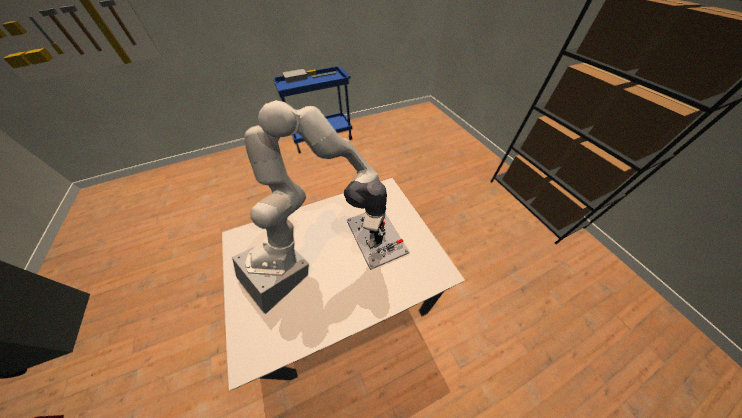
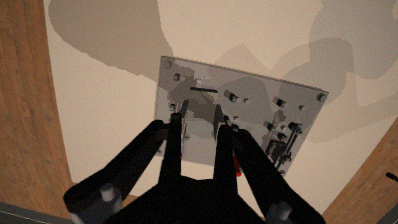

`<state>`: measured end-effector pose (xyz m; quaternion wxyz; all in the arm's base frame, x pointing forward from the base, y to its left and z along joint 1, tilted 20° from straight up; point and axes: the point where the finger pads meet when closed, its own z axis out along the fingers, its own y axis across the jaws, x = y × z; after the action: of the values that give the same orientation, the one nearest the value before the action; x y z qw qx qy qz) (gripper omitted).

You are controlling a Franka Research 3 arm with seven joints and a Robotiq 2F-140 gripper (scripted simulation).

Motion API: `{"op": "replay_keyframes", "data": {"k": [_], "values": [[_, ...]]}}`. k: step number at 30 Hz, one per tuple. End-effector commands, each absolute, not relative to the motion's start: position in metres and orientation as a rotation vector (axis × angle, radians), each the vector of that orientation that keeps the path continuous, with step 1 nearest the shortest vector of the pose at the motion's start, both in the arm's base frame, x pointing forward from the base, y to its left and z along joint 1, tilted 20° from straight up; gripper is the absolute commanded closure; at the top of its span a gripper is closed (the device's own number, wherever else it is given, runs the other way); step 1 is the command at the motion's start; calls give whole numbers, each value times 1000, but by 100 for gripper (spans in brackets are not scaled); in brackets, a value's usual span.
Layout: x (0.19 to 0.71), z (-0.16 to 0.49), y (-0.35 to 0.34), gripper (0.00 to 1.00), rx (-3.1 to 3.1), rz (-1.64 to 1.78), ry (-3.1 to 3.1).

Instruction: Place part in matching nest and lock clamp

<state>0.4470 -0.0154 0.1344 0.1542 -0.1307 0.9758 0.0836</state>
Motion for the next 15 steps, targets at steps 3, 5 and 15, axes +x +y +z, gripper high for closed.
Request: {"op": "replay_keyframes", "data": {"k": [3,5,15], "values": [[440,141,24,100,-262,250,2807],[438,142,35,100,-262,250,2807],[433,145,62,100,-262,250,2807]]}}
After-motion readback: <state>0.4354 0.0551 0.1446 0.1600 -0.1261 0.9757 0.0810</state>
